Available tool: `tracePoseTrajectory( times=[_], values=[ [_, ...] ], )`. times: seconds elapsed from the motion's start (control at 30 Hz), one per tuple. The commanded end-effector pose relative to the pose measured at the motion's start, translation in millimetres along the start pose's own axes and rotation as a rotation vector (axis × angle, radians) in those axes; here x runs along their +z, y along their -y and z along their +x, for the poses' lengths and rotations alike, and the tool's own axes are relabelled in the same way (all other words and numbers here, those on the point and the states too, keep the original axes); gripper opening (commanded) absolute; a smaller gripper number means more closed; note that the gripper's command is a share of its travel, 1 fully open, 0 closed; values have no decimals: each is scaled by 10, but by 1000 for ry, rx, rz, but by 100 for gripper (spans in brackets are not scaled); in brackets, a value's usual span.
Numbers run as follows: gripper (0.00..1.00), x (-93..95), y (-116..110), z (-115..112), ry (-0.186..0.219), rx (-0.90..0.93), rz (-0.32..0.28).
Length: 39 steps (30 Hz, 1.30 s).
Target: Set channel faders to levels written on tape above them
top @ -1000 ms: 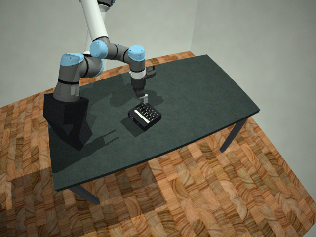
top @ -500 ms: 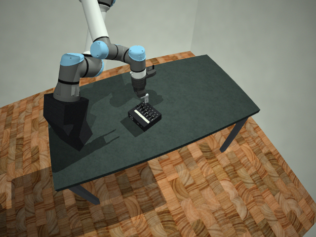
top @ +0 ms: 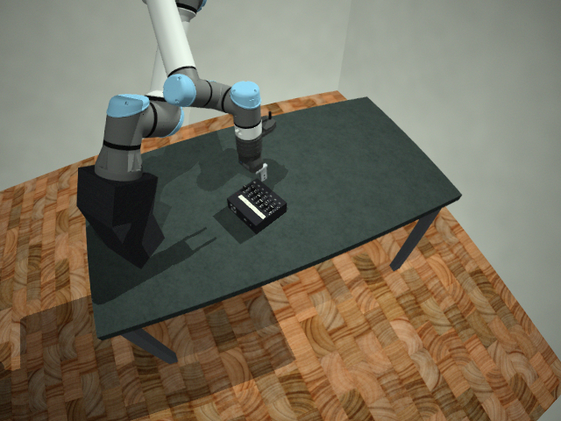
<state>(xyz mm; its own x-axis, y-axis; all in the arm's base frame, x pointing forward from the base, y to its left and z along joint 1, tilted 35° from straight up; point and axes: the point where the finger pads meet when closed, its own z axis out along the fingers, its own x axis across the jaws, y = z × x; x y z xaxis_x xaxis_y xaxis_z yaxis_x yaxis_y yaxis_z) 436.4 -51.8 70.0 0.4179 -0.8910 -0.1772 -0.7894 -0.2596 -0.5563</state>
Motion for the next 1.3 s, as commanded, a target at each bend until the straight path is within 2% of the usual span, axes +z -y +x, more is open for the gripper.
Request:
tracePoseTrajectory(
  times=[0.0,0.13,0.63,0.7,1.2,1.27],
  values=[
    [100,23,66,-20,-1,-187,13],
    [100,33,89,-30,-3,-260,17],
    [100,137,246,-113,-30,-905,44],
    [100,137,246,-113,-30,-905,44],
    [100,287,356,-145,-81,-1597,61],
    [100,287,356,-145,-81,-1597,61]
  ],
)
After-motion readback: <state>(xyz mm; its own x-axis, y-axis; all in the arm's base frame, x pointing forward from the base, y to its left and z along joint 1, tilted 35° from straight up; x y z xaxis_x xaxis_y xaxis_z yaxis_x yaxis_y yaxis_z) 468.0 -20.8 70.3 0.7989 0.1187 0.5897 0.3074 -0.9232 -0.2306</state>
